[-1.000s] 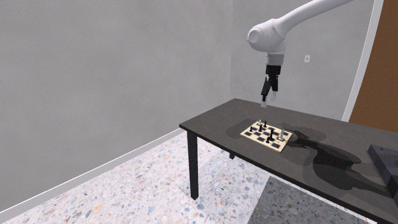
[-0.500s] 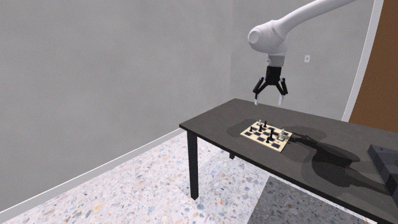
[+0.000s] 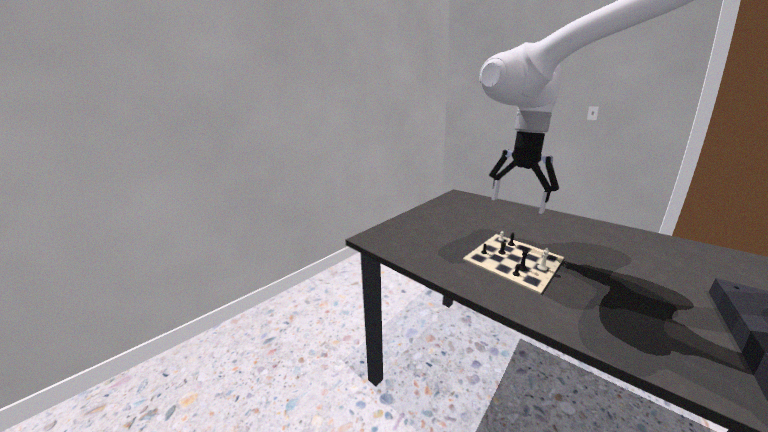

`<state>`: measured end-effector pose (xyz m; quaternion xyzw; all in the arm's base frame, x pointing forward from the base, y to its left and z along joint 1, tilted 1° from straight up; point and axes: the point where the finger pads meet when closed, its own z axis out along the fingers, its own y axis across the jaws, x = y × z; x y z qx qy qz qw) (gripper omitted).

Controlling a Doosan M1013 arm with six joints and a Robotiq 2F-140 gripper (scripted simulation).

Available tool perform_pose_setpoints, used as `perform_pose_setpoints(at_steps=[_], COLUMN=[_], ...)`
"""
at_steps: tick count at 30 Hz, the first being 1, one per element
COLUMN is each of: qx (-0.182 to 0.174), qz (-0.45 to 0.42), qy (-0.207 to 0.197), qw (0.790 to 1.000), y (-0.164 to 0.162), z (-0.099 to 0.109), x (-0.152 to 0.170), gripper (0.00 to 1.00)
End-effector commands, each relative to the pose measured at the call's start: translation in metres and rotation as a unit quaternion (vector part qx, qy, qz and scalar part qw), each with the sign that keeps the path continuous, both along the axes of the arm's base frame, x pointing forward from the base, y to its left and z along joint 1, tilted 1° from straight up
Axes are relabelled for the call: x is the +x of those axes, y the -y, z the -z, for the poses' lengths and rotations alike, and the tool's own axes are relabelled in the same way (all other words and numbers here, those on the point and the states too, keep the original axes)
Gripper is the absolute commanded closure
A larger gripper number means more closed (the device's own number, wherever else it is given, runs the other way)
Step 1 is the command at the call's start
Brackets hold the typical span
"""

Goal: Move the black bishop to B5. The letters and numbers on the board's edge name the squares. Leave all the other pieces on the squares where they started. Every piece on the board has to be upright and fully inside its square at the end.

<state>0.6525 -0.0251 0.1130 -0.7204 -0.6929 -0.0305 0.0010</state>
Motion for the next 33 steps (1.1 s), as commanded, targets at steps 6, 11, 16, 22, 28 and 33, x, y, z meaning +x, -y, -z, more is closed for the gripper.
perform_pose_setpoints(at_steps=[6, 11, 16, 22, 28, 33], qx=[0.005, 0.009, 0.01, -0.003, -0.003, -0.003], qz=[0.274, 0.353, 0.51, 0.625, 0.625, 0.625], qy=[-0.009, -0.012, -0.018, -0.022, -0.022, -0.022], qw=[0.962, 0.936, 0.86, 0.78, 0.78, 0.78], y=[0.0004, 0.0004, 0.0004, 0.0004, 0.0004, 0.0004], z=[0.0078, 0.0083, 0.0086, 0.0086, 0.0086, 0.0086], x=[-0.0024, -0.0024, -0.0024, -0.0024, -0.0024, -0.0024], gripper=[0.0, 0.0, 0.0, 0.78, 0.78, 0.78])
